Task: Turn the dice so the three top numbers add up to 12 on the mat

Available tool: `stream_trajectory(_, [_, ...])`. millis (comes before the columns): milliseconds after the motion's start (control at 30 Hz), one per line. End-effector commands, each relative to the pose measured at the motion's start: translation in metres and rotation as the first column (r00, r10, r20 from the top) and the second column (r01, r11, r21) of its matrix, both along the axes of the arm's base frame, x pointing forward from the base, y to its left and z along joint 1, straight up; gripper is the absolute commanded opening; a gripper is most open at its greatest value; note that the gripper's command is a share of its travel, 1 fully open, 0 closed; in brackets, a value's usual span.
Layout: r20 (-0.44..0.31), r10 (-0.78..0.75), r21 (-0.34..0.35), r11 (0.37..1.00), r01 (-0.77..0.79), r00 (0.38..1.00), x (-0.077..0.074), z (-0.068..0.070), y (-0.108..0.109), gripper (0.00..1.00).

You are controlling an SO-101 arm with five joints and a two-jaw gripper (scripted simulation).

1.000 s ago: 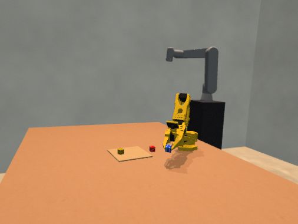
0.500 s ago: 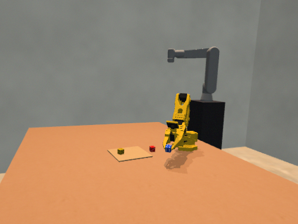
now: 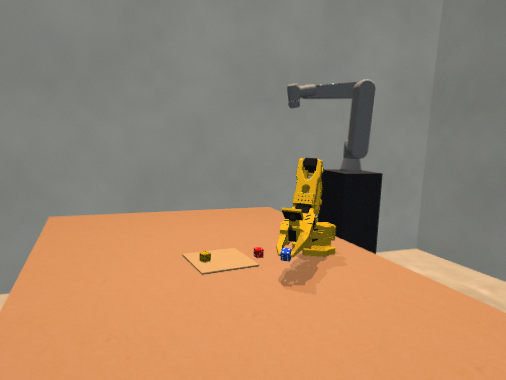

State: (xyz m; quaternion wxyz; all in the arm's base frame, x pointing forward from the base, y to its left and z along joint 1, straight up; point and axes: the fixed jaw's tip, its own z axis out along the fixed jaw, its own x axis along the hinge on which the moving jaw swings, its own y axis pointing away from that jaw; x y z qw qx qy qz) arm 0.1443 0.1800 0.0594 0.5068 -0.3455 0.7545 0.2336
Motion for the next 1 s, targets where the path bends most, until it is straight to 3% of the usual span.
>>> stream_trajectory(0, [0.008,0.007,0.023,1.0,-0.007,1.0,-0.001,0.004,0.003,0.0])
stream_trajectory(967, [0.008,0.007,0.023,1.0,-0.007,1.0,-0.001,-0.008,0.003,0.0])
